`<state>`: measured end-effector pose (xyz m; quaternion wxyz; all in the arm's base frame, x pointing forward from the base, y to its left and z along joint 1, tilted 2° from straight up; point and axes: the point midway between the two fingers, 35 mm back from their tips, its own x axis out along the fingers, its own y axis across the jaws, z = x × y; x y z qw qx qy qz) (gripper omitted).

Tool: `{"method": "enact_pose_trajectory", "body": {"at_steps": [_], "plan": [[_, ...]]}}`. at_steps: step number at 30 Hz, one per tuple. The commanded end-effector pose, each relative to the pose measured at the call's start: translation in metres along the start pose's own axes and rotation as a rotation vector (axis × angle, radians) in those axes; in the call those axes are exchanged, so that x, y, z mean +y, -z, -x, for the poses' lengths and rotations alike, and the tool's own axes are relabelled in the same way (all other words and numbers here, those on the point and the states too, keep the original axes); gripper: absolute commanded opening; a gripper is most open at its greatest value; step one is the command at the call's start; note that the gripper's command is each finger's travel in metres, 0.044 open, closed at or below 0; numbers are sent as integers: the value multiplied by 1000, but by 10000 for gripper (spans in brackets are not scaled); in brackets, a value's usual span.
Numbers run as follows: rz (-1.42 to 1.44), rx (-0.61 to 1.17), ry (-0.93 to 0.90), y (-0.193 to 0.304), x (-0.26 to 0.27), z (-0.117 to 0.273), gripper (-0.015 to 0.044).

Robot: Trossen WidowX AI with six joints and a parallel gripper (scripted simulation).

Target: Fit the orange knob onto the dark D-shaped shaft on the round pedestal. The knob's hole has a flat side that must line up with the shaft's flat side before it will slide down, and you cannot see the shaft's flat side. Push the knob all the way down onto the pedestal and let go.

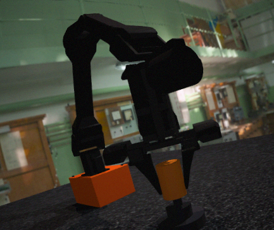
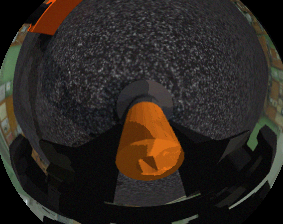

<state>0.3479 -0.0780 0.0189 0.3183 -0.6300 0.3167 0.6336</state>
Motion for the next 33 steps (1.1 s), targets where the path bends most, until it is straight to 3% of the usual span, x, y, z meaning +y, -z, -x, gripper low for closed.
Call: {"method": "enact_pose_trajectory", "body": {"at_steps": [1,15,22,33], "plan": [[6,8,5,4,-3,4,0],[6,8,5,2,-1,4,0],[205,8,4,1,0,5,0],[215,8,4,1,-1,-1,0]]}}
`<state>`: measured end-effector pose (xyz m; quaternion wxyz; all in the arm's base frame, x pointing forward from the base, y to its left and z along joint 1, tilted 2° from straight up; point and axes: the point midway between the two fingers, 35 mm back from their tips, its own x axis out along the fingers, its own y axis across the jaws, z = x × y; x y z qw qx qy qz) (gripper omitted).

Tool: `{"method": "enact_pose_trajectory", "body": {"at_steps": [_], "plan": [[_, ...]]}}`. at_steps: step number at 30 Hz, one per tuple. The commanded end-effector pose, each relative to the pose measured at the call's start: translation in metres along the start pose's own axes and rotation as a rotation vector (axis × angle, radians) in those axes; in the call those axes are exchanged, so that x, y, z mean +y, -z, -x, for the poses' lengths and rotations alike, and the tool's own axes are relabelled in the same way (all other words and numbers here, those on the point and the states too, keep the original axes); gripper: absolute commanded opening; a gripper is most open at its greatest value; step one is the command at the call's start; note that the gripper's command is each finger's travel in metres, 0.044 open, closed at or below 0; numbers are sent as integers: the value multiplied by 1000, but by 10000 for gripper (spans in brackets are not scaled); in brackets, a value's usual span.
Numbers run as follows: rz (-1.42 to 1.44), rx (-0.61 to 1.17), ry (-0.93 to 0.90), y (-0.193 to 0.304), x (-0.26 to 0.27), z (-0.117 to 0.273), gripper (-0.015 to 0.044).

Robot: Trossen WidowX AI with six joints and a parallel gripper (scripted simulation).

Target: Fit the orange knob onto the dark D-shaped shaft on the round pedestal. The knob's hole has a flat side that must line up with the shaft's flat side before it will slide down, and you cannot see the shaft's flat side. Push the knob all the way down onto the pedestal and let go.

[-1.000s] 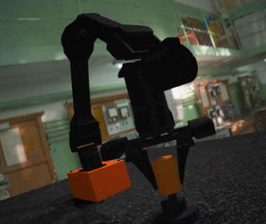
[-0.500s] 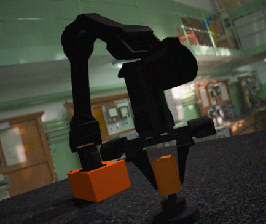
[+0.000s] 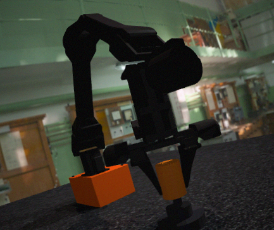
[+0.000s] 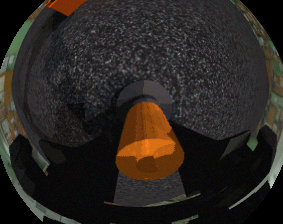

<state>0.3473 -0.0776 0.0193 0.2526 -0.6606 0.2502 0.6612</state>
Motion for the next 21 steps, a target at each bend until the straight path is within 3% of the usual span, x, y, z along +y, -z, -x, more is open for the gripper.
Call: {"method": "enact_pose_trajectory", "body": {"at_steps": [1,14,21], "plan": [[11,5,1,2,-1,-1,0],[20,6,1,4,-2,3,0],[220,6,1,6,-3,5,0]]}}
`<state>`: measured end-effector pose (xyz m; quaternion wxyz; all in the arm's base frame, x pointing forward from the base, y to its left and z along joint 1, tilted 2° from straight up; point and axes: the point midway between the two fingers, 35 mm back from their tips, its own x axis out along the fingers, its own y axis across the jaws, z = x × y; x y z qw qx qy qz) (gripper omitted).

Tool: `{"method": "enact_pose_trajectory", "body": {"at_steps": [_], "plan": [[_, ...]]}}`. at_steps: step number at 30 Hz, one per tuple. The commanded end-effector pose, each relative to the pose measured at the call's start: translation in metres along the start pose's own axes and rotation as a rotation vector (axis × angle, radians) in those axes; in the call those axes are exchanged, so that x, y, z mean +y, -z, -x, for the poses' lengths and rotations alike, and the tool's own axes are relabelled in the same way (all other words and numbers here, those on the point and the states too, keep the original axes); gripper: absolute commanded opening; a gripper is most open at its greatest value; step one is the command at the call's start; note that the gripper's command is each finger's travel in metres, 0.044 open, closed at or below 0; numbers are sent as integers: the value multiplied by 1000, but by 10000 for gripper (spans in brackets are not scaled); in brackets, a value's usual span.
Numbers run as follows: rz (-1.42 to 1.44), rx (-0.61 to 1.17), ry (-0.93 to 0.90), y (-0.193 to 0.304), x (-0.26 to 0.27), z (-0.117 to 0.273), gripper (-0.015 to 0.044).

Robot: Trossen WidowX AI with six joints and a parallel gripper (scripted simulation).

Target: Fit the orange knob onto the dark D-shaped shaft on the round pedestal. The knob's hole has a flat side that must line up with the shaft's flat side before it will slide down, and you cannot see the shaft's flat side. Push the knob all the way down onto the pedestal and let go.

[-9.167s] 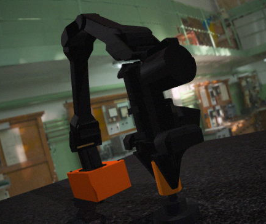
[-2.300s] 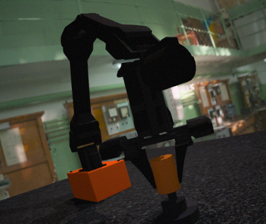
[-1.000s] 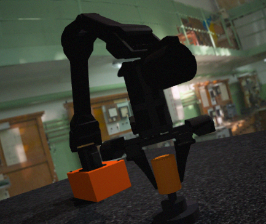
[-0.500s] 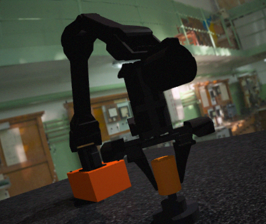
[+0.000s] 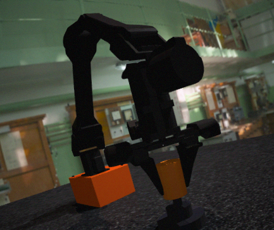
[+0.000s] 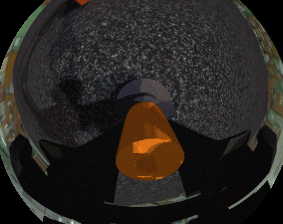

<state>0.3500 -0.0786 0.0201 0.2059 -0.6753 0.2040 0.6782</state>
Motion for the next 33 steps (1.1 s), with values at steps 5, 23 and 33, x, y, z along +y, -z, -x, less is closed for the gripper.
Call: {"method": "enact_pose_trajectory", "body": {"at_steps": [5,23,33], "plan": [[81,9,2,3,-1,3,0],[81,9,2,-1,0,-2,0],[81,9,2,-1,0,-3,0]]}}
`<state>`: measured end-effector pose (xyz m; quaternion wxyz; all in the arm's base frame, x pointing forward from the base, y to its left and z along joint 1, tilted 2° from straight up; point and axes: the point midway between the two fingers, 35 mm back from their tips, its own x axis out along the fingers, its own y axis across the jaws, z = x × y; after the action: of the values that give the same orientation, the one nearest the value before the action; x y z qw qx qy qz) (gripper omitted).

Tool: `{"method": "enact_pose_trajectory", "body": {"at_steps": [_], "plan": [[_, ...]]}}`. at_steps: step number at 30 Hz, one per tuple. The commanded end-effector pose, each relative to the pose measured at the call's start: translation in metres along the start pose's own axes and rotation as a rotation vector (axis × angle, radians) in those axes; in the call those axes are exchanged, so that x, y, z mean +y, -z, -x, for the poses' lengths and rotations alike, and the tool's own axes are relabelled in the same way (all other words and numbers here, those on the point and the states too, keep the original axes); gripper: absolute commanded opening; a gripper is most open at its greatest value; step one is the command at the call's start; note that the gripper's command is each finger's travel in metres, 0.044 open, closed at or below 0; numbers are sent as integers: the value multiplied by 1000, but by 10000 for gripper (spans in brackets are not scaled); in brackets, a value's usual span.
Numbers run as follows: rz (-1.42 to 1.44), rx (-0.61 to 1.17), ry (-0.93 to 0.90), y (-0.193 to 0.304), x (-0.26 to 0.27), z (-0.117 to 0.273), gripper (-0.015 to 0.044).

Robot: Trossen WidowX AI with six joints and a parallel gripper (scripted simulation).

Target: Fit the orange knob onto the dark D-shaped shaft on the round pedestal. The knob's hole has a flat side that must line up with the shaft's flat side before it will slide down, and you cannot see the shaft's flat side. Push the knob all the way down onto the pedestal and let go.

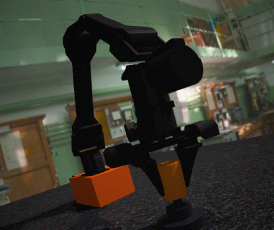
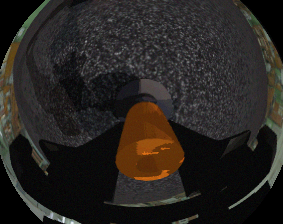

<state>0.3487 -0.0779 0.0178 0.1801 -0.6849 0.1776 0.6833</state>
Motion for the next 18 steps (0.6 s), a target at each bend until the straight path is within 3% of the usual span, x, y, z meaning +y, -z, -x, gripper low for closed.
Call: {"method": "enact_pose_trajectory", "body": {"at_steps": [1,10,18], "plan": [[5,3,-1,1,0,0,0],[-21,3,-1,2,0,5,0],[-449,3,0,3,0,6,0]]}}
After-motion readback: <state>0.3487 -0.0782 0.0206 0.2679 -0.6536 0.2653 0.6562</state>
